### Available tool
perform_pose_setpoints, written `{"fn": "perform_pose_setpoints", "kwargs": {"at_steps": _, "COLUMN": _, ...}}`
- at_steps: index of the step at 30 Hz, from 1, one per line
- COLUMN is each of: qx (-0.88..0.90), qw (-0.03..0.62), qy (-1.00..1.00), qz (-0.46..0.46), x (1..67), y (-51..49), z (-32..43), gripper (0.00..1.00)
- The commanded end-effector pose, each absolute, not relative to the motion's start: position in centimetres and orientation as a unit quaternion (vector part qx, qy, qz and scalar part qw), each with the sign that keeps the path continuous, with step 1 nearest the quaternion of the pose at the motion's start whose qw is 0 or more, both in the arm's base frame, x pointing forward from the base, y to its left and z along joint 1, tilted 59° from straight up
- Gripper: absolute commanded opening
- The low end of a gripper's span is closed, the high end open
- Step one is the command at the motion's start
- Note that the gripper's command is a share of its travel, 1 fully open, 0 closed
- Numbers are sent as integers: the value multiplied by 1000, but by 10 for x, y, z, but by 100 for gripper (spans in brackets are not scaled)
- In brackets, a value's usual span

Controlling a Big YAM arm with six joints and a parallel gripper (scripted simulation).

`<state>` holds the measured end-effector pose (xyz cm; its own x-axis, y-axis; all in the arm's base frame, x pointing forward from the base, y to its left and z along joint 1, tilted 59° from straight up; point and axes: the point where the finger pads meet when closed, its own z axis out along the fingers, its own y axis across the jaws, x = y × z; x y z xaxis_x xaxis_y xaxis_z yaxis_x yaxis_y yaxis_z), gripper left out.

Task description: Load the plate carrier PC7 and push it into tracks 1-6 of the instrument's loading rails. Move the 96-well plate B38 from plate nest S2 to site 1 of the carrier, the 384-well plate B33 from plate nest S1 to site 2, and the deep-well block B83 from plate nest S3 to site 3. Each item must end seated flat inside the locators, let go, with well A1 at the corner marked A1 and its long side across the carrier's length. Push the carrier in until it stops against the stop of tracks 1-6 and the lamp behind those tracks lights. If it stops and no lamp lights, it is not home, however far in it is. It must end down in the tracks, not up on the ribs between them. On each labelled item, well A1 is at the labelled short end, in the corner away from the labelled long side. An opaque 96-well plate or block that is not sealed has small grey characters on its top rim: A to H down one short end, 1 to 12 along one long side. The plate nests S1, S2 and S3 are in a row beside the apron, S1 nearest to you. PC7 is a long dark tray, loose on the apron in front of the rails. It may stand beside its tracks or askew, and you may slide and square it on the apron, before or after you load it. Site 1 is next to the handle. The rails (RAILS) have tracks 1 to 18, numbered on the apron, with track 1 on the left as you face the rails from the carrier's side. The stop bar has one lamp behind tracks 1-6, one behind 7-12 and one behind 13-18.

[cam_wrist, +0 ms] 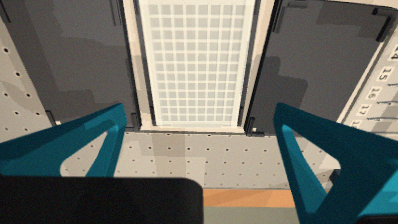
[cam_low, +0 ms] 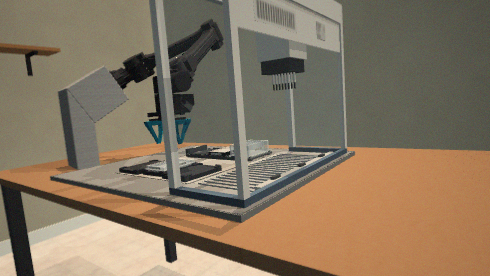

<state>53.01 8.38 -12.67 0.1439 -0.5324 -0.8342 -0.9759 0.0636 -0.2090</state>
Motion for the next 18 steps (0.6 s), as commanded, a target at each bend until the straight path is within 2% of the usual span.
{"fn": "perform_pose_setpoints", "kwargs": {"at_steps": 1, "qx": -628, "qw": 413, "qy": 601, "qz": 272, "x": 529, "y": 96, "z": -137, "gripper": 100}}
{"fn": "perform_pose_setpoints", "kwargs": {"at_steps": 18, "qx": -629, "qw": 416, "qy": 599, "qz": 269, "x": 539, "y": 128, "z": -154, "gripper": 100}}
